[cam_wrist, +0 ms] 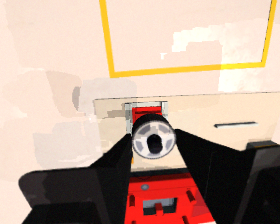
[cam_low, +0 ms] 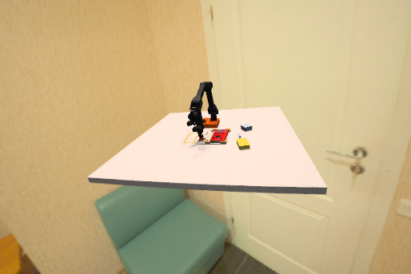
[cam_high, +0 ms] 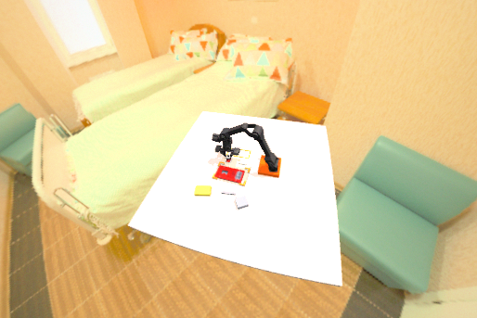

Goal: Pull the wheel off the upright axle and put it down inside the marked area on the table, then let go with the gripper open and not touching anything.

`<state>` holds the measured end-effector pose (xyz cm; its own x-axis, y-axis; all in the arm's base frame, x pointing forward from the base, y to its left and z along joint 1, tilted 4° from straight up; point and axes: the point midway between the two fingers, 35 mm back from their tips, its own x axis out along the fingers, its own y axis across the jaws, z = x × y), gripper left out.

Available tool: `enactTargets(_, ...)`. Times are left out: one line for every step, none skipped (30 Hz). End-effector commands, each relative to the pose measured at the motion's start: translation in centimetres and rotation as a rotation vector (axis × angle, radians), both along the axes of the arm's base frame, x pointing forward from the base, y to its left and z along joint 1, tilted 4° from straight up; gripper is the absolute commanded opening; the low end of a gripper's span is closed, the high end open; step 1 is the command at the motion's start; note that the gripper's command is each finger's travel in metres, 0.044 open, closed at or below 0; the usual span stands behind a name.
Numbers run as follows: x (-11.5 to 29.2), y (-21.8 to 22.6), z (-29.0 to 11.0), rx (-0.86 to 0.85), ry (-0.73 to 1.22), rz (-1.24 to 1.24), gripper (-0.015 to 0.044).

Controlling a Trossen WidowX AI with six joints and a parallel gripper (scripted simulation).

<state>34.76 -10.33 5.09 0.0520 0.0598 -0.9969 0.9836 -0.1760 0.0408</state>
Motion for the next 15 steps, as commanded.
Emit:
enactTargets(-0.11, 0.0, 0.5, 0.001, 0.0, 0.0, 0.0)
enactTargets(-0.11, 0.0, 0.53, 0.001, 0.0, 0.0, 0.0)
enactTargets(-0.11, 0.0, 0.57, 0.001, 0.0, 0.0, 0.0)
enactTargets(-0.11, 0.0, 0.6, 0.001, 0.0, 0.0, 0.0)
enactTargets(-0.11, -0.01, 0.63, 0.001, 0.0, 0.0, 0.0)
enactTargets(-0.11, -0.01, 0.66, 0.001, 0.0, 0.0, 0.0)
enactTargets(-0.11, -0.01, 0.7, 0.001, 0.0, 0.0, 0.0)
enactTargets(-0.12, -0.01, 0.73, 0.001, 0.0, 0.0, 0.0)
enactTargets(-0.12, -0.02, 0.76, 0.001, 0.0, 0.0, 0.0)
enactTargets(-0.12, -0.02, 0.8, 0.001, 0.0, 0.0, 0.0)
enactTargets(-0.12, -0.02, 0.83, 0.001, 0.0, 0.0, 0.0)
enactTargets(-0.12, -0.02, 0.86, 0.001, -0.001, 0.0, 0.0)
enactTargets(-0.12, -0.02, 0.9, 0.001, -0.001, 0.0, 0.0)
enactTargets(-0.12, -0.03, 0.93, 0.001, -0.001, 0.0, 0.0)
enactTargets(-0.12, -0.03, 0.96, 0.001, -0.001, 0.0, 0.0)
